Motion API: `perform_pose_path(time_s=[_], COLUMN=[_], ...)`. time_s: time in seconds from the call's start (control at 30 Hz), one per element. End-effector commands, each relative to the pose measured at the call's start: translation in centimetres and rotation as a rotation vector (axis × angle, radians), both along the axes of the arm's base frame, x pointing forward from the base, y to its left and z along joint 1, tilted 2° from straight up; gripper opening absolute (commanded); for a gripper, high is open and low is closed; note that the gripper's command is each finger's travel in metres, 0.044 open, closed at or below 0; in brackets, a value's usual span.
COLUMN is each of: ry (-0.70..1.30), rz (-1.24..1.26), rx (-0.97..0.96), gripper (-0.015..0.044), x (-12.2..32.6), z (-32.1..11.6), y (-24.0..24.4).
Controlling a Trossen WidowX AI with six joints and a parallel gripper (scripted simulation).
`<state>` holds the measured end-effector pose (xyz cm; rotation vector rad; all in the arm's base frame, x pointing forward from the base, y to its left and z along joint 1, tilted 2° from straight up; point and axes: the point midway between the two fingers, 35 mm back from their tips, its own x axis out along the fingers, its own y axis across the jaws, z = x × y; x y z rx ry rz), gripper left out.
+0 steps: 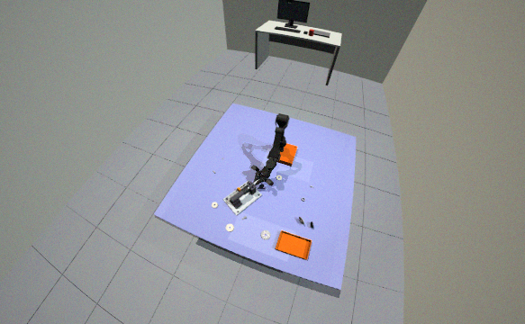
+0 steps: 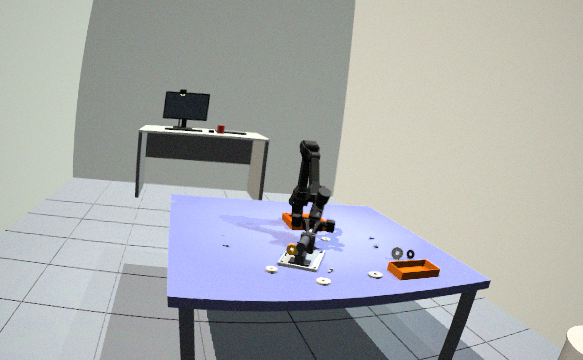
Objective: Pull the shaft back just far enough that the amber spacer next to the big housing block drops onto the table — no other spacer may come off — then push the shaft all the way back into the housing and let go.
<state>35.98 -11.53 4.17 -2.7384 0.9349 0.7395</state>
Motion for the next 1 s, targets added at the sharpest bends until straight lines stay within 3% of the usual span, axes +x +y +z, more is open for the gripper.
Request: perform_pose_path(time_s=[0.0,0.5,0.97], ry=[0.001,0.000,0.002], rz=[-0.002,-0.002,0.000], rx=[-0.003,-0.003,0.000], gripper=[0.0000,0.0000,0.0368], x=[0.16,0.41,-0.07], z=[0.04,0.08,0.22], y=[-0.24,-0.46,0.14])
